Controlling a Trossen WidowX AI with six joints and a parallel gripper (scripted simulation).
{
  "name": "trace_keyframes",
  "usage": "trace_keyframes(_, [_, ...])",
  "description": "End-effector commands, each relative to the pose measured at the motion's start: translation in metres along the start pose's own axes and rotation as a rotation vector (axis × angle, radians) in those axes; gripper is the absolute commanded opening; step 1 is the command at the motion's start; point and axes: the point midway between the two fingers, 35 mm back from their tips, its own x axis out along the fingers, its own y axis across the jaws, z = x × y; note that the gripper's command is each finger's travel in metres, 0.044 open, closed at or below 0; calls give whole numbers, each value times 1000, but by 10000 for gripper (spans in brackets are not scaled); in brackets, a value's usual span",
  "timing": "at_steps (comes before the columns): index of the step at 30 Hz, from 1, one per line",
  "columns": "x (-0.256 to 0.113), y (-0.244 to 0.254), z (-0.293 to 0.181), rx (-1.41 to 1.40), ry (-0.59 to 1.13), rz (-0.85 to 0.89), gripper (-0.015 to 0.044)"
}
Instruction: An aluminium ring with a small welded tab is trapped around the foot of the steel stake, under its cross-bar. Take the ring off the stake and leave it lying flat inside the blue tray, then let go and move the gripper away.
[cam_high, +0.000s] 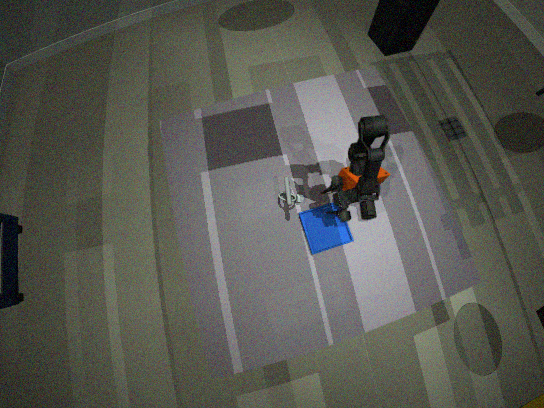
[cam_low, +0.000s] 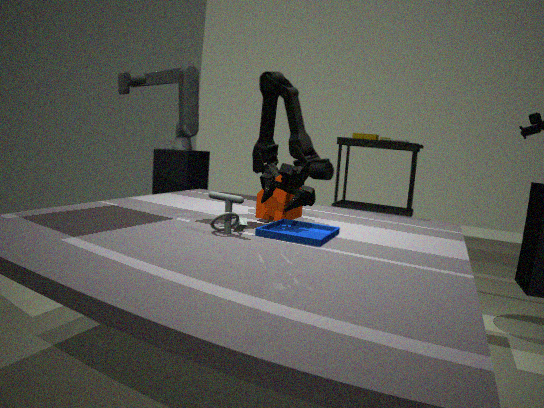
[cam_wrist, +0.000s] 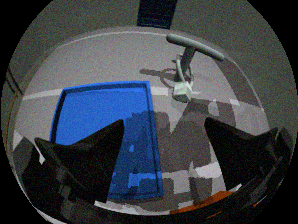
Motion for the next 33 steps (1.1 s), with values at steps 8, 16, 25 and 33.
trace_keyframes(8, [15,-4,6,30,168,11,200])
trace_keyframes(16, [48,-24,23,105,346,52,200])
trace_keyframes(25, [78,-56,35,163,396,61,200])
trace_keyframes(33, [87,-54,32,164,398,64,200])
